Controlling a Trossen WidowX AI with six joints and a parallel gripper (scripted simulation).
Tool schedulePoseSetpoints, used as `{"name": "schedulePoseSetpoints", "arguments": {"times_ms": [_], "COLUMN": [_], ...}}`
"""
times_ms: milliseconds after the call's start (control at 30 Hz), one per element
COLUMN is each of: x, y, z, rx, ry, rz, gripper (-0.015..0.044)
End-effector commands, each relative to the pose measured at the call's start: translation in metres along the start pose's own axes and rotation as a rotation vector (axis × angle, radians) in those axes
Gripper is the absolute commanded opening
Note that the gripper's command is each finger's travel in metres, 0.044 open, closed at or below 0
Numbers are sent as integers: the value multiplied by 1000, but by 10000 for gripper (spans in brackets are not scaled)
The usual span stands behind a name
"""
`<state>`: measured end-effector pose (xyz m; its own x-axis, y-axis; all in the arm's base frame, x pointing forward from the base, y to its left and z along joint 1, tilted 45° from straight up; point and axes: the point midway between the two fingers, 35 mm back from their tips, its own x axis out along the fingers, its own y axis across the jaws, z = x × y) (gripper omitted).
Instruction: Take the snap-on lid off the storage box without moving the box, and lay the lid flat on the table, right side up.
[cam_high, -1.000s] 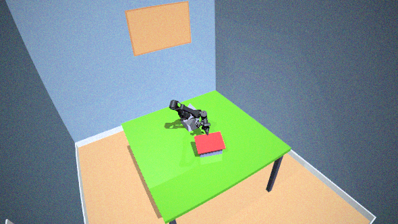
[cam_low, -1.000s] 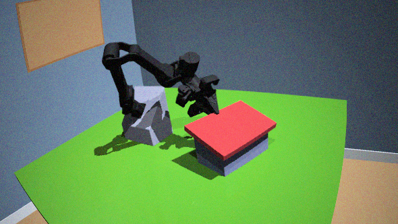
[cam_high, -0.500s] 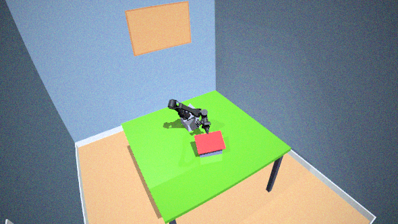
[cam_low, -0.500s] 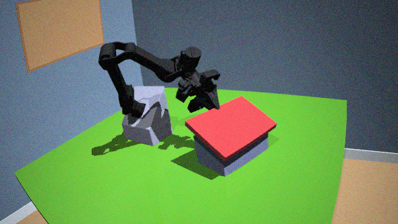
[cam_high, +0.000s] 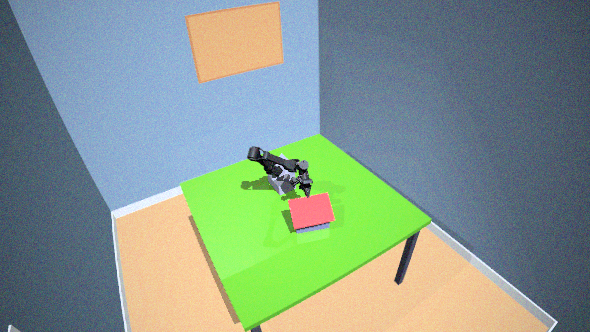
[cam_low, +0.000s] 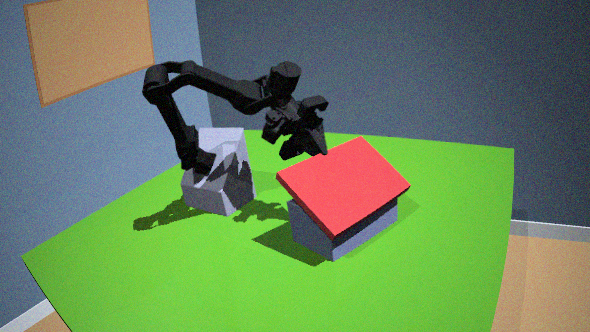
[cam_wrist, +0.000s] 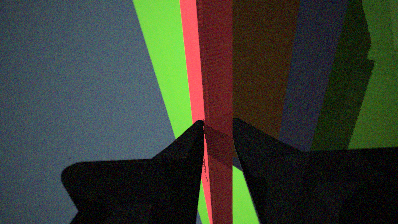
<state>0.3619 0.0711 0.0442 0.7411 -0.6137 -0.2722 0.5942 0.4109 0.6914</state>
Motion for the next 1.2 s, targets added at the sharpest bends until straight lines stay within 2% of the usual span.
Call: {"name": "schedulePoseSetpoints", "arguments": {"times_ms": [0,1167], "x": [-4,-21], "y": [13,58], "z": [-1,0], "rx": [19,19], "ry": [5,6], "rz": [12,12], "gripper": [0,0]}}
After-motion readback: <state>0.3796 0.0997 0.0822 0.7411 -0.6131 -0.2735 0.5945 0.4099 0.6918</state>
